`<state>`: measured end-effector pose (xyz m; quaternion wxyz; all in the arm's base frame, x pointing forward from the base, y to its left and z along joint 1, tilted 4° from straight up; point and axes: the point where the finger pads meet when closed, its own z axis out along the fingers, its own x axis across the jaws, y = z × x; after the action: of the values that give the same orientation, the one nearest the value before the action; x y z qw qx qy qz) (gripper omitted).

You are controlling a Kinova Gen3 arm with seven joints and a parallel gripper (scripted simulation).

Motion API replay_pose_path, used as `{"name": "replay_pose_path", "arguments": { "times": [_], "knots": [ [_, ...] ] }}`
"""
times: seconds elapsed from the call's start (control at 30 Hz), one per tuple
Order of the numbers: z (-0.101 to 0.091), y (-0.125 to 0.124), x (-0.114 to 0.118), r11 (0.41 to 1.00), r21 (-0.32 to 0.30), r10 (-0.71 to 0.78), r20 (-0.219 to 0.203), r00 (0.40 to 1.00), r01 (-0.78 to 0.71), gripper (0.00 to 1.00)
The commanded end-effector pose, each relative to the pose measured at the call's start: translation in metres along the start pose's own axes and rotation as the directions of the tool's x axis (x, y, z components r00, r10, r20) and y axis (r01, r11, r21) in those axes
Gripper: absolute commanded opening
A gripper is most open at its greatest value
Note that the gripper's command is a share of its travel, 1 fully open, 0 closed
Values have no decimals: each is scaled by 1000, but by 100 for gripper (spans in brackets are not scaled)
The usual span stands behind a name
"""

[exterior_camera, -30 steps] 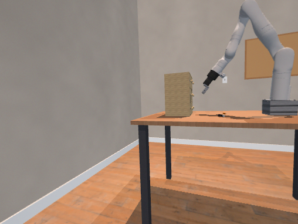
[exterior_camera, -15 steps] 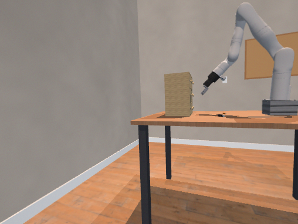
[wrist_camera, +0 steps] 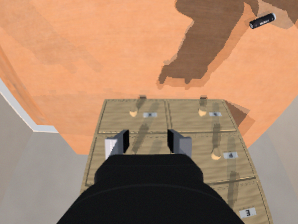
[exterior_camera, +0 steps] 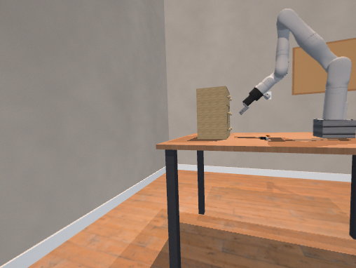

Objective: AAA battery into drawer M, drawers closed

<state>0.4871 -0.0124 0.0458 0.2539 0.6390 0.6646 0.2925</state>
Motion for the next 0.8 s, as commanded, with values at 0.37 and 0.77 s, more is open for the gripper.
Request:
{"name": "replay_pose_path", "arguments": {
  "times": [0.37, 0.77],
  "knots": [
    [8, -10, 1, 999, -45, 3, -2, 1000, -3, 100],
    [14, -11, 1, 996, -90, 3, -2, 1000, -3, 100]
  ]
}}
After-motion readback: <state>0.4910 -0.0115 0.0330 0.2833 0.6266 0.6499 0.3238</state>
